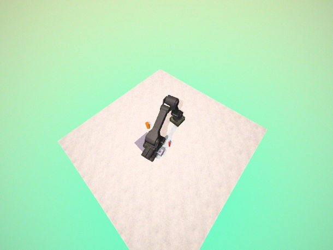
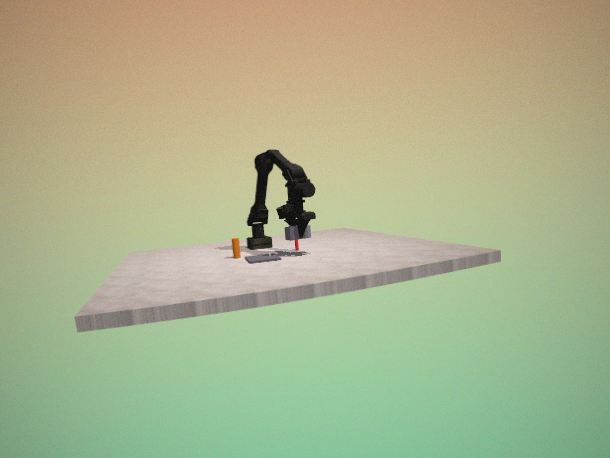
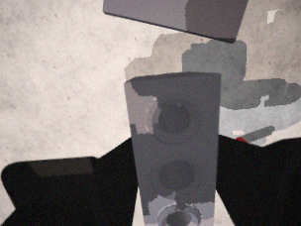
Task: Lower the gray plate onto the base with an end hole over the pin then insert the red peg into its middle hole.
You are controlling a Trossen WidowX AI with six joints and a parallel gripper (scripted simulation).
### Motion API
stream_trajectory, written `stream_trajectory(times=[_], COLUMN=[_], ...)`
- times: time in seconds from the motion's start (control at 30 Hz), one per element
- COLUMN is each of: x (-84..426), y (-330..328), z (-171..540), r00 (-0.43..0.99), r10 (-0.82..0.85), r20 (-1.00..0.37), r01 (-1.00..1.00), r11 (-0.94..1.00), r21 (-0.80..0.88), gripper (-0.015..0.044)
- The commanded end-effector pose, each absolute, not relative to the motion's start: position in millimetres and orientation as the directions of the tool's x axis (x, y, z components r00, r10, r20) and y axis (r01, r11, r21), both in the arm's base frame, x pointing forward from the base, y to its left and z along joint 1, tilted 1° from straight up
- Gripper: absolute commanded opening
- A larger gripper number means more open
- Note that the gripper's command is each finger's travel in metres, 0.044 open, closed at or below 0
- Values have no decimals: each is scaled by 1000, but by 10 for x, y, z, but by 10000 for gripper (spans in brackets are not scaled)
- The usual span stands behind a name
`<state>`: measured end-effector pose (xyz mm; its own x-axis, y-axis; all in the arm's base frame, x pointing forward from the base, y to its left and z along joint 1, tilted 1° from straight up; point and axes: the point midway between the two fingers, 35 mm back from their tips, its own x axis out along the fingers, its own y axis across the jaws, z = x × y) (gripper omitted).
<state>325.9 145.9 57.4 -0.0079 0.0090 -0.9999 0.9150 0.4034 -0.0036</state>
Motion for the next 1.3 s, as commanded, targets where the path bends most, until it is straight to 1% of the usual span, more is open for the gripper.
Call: stream_trajectory(times=[0.0, 0.6, 0.83, 1.27], x=[3281, 3225, 3255, 3435], y=[1462, 1386, 1335, 1018], z=[736, 1294, 1268, 1064], r00=[2, 3, 3, 5], r10=[18, 17, 15, 9], r20=[-1000, -1000, -1000, -1000], r01=[914, 915, 911, 873], r11=[407, 404, 413, 487], r21=[10, 9, 9, 9], gripper=[0, 0, 0, 0])
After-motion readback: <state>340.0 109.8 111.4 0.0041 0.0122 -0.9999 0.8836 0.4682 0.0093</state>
